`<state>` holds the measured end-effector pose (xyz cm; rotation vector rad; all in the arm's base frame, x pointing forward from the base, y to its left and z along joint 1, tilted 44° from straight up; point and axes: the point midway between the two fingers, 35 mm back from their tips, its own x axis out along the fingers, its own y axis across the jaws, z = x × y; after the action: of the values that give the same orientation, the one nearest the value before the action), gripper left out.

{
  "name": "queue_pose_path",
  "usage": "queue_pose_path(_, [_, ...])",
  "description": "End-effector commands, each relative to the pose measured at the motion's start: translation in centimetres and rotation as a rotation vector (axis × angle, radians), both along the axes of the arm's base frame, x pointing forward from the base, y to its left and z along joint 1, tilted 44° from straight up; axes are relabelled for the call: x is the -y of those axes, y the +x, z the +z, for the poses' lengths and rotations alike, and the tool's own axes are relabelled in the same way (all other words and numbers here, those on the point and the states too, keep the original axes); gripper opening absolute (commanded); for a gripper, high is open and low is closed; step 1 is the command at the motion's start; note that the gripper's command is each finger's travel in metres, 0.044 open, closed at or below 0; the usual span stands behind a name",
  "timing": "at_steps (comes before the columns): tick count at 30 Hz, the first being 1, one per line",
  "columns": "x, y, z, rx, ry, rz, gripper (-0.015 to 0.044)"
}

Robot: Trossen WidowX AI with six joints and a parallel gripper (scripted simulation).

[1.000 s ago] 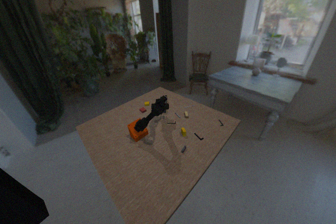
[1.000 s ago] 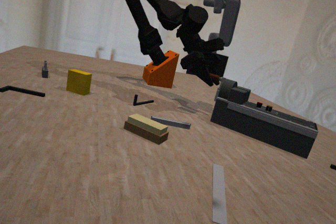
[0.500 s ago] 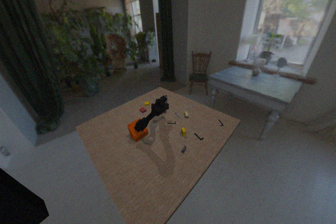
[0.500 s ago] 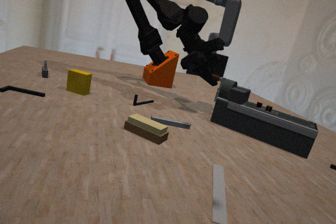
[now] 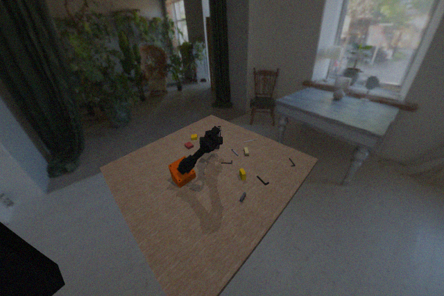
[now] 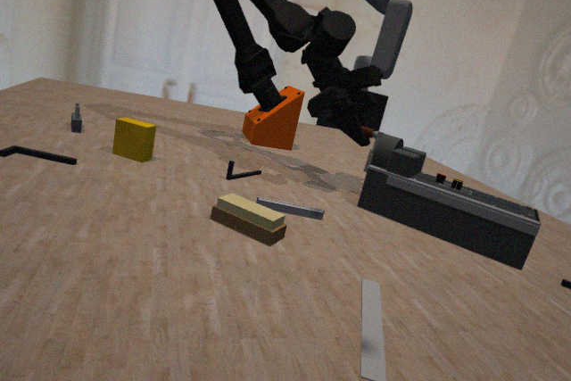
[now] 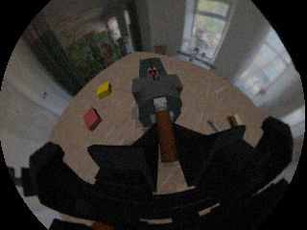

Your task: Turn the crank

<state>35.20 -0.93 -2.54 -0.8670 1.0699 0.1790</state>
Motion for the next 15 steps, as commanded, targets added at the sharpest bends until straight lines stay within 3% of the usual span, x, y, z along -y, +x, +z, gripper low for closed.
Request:
queue_pose_path(1, [-0.54, -0.52, -0.56, -0.013, 0.012, 0.012, 0.0000])
queue_pose_path(15, [-0.56, -0.59, -0.67, -0.013, 0.012, 0.012, 0.0000])
